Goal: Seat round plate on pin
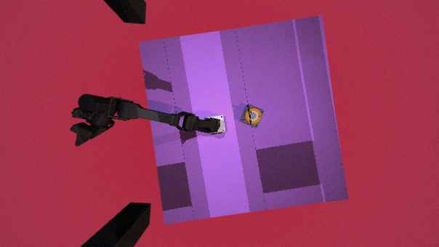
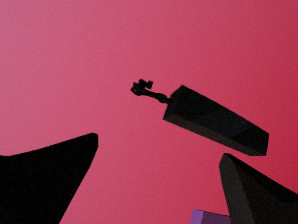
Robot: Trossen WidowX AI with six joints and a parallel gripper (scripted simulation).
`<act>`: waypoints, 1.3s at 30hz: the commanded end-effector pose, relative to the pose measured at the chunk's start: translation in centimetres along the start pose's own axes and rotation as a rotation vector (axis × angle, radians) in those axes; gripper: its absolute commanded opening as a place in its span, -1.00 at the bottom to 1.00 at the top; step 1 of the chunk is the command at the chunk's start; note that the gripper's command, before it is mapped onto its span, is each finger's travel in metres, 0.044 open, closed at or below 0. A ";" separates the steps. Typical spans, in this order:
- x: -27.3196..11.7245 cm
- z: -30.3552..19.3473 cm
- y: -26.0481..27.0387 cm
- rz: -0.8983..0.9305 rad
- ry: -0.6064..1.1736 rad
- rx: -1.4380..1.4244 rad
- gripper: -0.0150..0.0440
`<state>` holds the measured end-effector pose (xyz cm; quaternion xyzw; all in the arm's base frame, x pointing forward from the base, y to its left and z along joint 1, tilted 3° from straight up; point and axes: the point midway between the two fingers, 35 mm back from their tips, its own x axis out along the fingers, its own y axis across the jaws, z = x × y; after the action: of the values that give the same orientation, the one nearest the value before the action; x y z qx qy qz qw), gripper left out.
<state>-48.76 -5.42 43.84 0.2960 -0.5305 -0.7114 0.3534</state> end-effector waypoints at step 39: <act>-62.2 -13.6 -22.3 -1.016 -1.486 0.684 -0.49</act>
<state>-11.54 42.34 23.15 0.0561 -0.6089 -0.6309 -0.4775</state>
